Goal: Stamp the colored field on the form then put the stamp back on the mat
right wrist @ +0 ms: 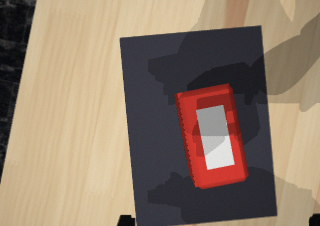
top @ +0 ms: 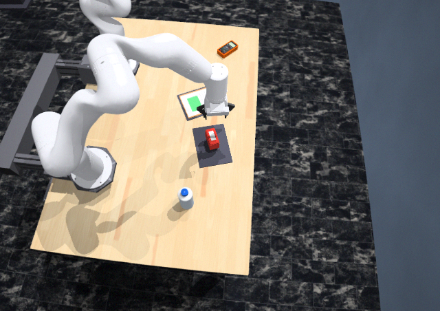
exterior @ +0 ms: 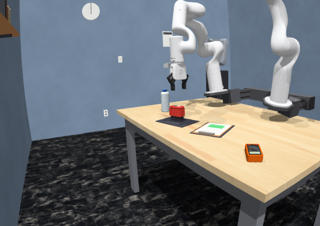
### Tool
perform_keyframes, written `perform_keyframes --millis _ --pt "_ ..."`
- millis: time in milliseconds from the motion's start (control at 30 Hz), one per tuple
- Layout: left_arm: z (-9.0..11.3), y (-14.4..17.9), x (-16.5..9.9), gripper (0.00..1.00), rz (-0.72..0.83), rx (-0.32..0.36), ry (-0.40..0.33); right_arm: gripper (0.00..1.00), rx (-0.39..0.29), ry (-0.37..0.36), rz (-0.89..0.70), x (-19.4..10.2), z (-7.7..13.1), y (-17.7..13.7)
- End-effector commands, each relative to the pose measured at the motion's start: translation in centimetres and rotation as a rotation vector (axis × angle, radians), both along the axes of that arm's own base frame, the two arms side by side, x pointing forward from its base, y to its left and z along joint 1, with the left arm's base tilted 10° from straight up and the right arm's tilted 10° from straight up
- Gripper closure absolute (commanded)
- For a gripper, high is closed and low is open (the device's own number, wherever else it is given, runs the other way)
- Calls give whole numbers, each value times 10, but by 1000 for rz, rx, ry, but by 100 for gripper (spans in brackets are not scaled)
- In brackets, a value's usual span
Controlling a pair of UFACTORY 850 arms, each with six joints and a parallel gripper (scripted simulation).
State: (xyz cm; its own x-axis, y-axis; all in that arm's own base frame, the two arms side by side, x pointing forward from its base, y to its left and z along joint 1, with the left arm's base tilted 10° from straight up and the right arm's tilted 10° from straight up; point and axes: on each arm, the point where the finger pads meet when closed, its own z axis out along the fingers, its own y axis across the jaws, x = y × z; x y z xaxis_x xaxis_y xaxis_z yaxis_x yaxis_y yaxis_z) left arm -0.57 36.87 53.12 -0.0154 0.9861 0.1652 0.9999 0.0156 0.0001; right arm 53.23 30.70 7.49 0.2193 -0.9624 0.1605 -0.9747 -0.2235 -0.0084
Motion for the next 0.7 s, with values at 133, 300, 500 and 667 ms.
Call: perform_keyframes --millis 133,300,500,667 --pt "1 0 0 0 0 2 0 0 -5 -53 -261 13 -7 59" --pt "1 0 0 0 0 2 0 0 3 -81 -421 14 -13 96" --pt "1 0 0 0 0 2 0 0 13 -113 -613 11 -20 140" --pt "1 0 0 0 0 2 0 0 19 -129 -709 7 -24 162"
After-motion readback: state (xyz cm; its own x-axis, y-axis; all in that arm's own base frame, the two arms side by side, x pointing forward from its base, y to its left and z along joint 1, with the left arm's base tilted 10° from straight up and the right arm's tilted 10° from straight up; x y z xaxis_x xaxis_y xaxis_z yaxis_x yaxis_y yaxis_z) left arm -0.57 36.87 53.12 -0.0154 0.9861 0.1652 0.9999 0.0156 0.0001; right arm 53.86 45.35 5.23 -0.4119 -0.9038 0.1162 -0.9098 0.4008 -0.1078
